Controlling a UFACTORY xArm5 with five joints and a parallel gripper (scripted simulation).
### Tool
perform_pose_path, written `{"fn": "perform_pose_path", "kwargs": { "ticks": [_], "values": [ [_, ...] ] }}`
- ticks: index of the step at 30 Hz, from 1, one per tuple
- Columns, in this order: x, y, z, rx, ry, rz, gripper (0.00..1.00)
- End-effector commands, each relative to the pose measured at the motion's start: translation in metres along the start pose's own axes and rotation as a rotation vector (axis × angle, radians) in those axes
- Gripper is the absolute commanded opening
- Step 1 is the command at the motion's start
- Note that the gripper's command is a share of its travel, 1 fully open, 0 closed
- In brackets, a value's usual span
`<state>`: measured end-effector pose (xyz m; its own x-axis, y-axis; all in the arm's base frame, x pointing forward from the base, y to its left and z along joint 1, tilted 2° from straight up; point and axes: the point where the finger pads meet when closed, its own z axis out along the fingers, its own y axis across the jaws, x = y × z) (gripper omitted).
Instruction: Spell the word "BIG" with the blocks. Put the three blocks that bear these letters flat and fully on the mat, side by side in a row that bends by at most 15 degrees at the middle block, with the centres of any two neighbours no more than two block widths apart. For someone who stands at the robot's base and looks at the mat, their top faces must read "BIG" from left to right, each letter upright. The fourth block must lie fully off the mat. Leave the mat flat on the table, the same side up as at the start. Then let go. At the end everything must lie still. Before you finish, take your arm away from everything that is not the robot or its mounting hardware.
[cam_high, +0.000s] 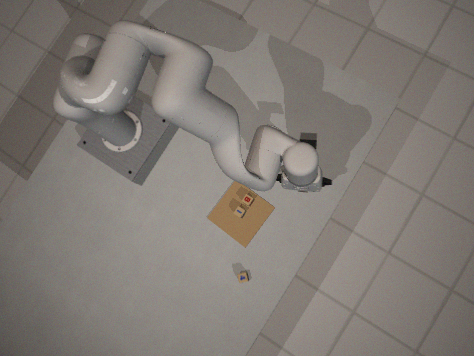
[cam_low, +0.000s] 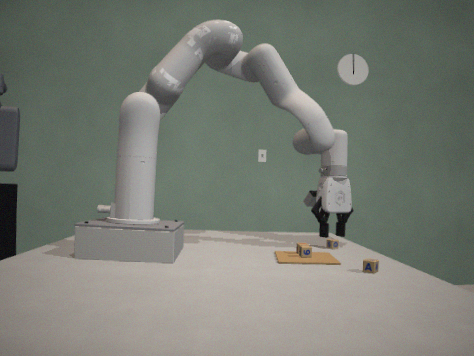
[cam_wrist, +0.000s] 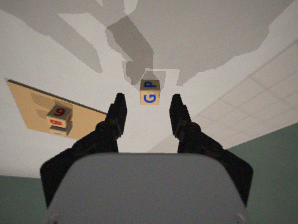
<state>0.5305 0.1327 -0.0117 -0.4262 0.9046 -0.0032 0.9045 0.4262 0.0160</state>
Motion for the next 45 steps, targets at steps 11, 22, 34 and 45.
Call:
{"fn": "perform_pose_path", "kwargs": {
  "ticks": [11, 22, 34, 45],
  "values": [
    [0.000, 0.002, -0.002, -0.004, -0.001, 0.000, 0.63],
    [0.000, 0.002, -0.002, -0.004, -0.001, 0.000, 0.63],
    [0.000, 0.002, 0.003, -0.004, -0.001, 0.000, 0.63],
    [0.001, 0.002, 0.019, -0.004, -0.001, 0.000, 0.63]
  ]
}}
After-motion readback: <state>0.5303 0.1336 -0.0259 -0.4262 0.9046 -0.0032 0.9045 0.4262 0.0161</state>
